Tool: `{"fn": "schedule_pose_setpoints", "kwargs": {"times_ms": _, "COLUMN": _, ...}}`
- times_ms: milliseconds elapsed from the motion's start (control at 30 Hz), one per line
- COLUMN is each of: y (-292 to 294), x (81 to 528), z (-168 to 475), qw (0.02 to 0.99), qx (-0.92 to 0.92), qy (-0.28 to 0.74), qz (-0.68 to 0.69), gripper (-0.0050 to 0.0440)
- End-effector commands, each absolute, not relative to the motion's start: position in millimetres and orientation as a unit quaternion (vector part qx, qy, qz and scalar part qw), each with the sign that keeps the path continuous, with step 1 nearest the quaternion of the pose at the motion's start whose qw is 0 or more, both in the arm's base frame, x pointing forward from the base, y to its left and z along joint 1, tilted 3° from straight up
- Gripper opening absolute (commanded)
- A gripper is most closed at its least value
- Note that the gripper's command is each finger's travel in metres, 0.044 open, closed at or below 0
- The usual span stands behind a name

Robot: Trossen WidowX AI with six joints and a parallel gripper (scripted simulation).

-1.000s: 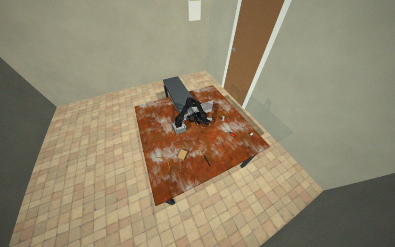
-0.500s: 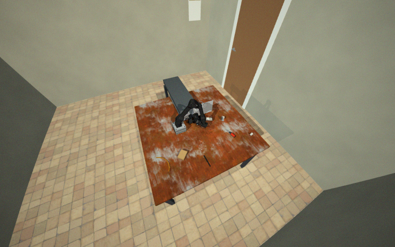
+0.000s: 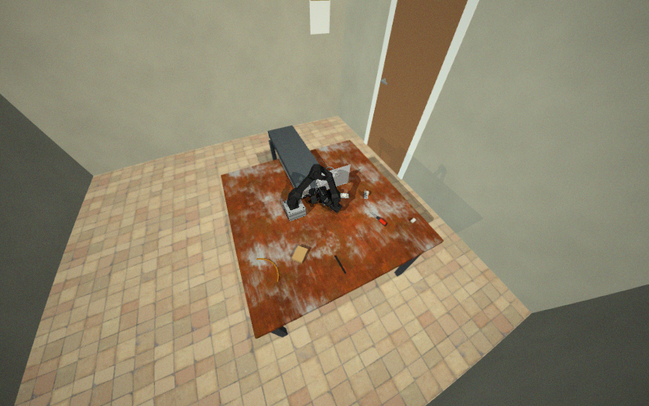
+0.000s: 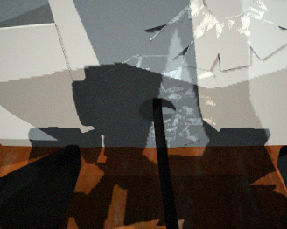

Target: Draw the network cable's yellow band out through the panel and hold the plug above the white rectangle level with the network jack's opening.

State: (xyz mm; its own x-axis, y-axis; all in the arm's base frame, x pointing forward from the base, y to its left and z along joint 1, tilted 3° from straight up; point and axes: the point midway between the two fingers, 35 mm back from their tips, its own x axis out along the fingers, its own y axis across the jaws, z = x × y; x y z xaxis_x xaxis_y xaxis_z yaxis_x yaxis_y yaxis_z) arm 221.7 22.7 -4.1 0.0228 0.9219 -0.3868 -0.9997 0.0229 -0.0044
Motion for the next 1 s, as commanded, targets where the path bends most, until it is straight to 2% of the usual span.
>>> {"fn": "schedule_pose_setpoints", "kwargs": {"times_ms": 0, "y": 13.8, "x": 225.8, "z": 6.6, "qw": 0.698, "qx": -0.158, "qy": 0.131, "qz": 0.686, "gripper": 0.044}}
{"fn": "schedule_pose_setpoints", "kwargs": {"times_ms": 133, "y": 13.3, "x": 227.3, "z": 6.8, "qw": 0.698, "qx": -0.151, "qy": 0.148, "qz": 0.684, "gripper": 0.044}}
{"fn": "schedule_pose_setpoints", "kwargs": {"times_ms": 267, "y": 13.2, "x": 225.4, "z": 10.4, "qw": 0.69, "qx": -0.114, "qy": 0.246, "qz": 0.671, "gripper": 0.044}}
{"fn": "schedule_pose_setpoints", "kwargs": {"times_ms": 533, "y": 11.9, "x": 223.8, "z": 14.3, "qw": 0.684, "qx": -0.057, "qy": 0.376, "qz": 0.622, "gripper": 0.044}}
{"fn": "schedule_pose_setpoints", "kwargs": {"times_ms": 967, "y": 7.6, "x": 224.7, "z": 21.2, "qw": 0.678, "qx": 0.027, "qy": 0.549, "qz": 0.489, "gripper": 0.044}}
